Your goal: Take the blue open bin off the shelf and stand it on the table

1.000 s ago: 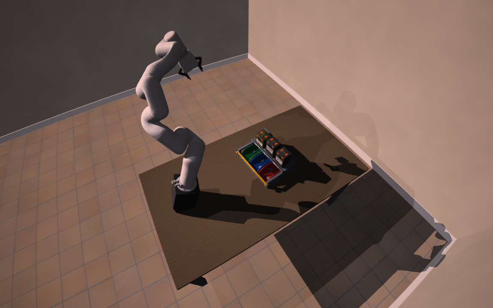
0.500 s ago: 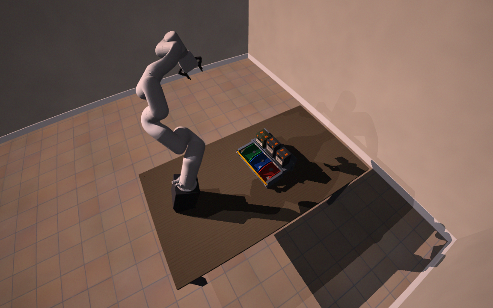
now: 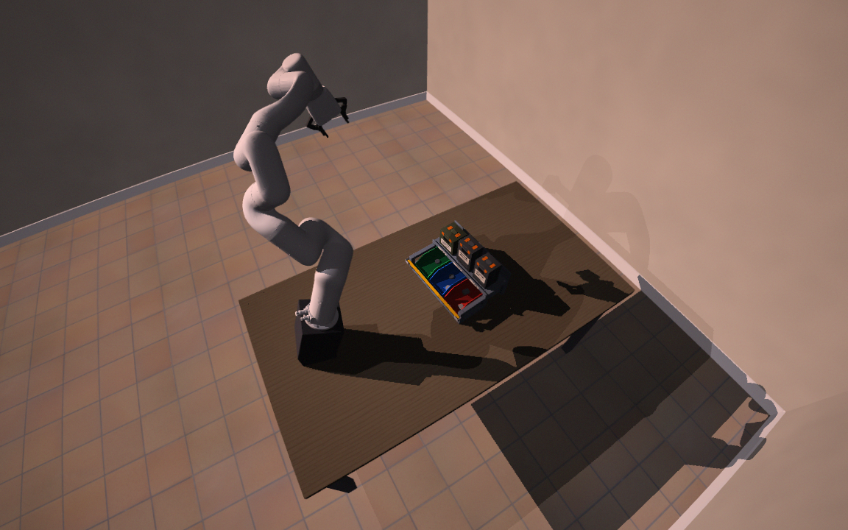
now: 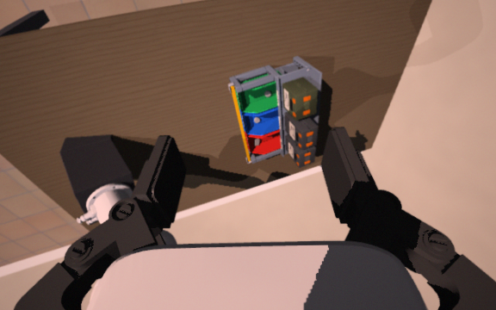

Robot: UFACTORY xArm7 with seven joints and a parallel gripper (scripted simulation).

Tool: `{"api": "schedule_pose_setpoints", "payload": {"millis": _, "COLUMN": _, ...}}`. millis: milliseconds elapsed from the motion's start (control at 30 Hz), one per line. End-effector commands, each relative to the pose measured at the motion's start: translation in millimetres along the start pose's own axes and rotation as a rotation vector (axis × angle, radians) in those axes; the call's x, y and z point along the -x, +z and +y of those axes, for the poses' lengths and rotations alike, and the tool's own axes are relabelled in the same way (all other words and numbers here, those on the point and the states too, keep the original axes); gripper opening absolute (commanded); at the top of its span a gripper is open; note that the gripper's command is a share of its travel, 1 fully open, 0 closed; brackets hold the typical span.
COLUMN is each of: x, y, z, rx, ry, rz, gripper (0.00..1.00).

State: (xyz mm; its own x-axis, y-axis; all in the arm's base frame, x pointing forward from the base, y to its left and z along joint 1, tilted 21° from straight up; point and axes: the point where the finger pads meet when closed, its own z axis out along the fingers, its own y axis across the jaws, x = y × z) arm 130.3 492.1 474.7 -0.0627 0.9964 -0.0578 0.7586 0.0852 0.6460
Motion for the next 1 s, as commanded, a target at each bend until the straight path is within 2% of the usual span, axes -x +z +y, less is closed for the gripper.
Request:
{"api": "schedule_pose_setpoints", "payload": {"millis": 0, "x": 0.0, "y": -1.5, "z": 0.8, "rx": 0.002, "ry": 0.001, "rz": 0.003, "gripper": 1.0}}
{"api": "schedule_pose_setpoints", "payload": {"millis": 800, "x": 0.0, "y": -1.5, "z": 0.8, "rx": 0.002, "ry": 0.001, "rz": 0.003, "gripper": 1.0}}
{"api": "schedule_pose_setpoints", "payload": {"millis": 967, "x": 0.0, "y": -1.5, "z": 0.8, "rx": -0.249, "ry": -0.066, "rz": -0.009, "gripper": 1.0}}
